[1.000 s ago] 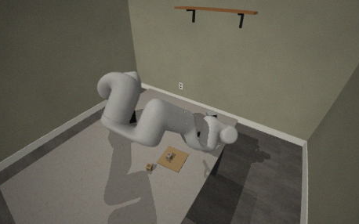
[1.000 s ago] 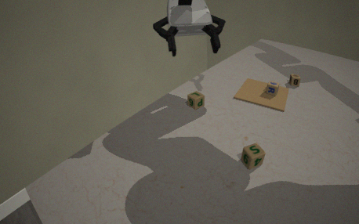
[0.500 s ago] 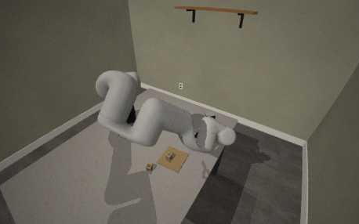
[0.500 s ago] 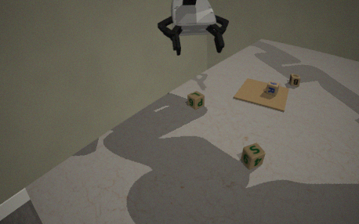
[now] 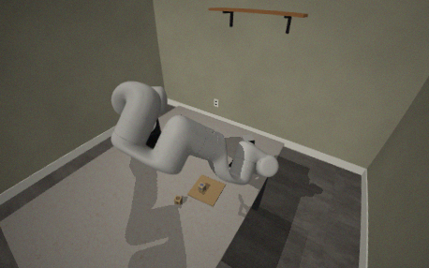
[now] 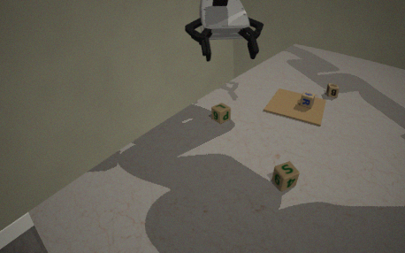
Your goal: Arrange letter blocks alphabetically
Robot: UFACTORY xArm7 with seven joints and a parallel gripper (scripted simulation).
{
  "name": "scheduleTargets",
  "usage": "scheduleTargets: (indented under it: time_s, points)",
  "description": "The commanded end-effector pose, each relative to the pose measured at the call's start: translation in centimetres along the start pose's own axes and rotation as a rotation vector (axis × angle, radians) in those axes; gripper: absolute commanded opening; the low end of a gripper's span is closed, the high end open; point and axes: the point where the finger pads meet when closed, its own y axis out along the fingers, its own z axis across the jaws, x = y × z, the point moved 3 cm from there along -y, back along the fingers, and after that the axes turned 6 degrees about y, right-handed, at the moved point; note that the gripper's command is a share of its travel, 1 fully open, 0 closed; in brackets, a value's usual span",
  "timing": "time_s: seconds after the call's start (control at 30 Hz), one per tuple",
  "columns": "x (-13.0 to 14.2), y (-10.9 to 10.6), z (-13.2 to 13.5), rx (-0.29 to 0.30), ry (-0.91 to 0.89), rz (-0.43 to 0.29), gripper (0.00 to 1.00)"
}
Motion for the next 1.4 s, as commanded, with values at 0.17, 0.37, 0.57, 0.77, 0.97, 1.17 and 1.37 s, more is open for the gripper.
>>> scheduleTargets:
  time_s: [0.17, 0.37, 0.57, 0.77, 0.97, 1.17, 1.37]
  points:
    - [0.2, -0.4, -0.9, 0.007, -0.005, 0.003, 1.00]
    - [0.2, -0.4, -0.9, 0.007, -0.005, 0.003, 1.00]
    - [0.6, -0.7, -2.0, 0.012, -0.005, 0.006, 1.00]
    - [0.6, -0.7, -2.0, 0.012, -0.005, 0.006, 1.00]
    - [1.0, -1.0, -3.3, 0.017, -0.006, 0.009, 1.00]
    - [1.0, -1.0, -3.3, 0.017, -0.006, 0.009, 1.00]
    - [1.3, -1.3, -4.7, 0.021, -0.007, 0.011, 1.00]
